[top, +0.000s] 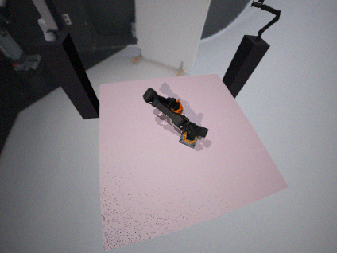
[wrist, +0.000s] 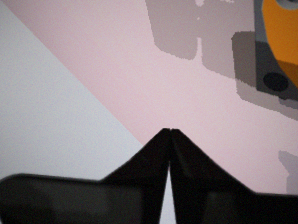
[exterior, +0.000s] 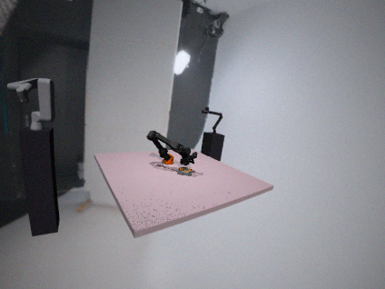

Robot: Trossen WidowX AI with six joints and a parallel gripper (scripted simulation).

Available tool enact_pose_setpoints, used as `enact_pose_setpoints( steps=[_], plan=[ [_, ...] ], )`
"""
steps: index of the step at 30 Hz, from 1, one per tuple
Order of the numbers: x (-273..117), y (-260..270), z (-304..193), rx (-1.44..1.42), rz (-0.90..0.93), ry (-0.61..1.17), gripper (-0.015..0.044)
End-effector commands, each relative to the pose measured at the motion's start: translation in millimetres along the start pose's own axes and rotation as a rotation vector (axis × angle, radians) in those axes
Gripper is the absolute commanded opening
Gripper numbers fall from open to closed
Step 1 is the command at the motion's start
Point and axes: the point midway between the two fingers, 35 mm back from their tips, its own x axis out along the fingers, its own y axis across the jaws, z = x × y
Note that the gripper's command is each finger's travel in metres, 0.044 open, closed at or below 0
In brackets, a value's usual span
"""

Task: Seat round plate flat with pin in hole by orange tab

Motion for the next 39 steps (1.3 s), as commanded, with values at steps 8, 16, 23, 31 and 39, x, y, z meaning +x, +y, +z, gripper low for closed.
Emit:
enact_pose_setpoints(
  steps=[8,16,23,31,39],
  plan=[
    [-82.9,-14.0,60.3,-0.847,-0.908,-0.230,0.0000],
    [-82.9,-14.0,60.3,-0.847,-0.908,-0.230,0.0000],
    [-82.9,-14.0,60.3,-0.847,-0.908,-0.230,0.0000],
    [-76.2,-19.5,65.9,-0.847,-0.907,-0.230,0.0000],
    [-55.1,-40.9,83.7,-0.847,-0.908,-0.231,0.0000]
  ],
)
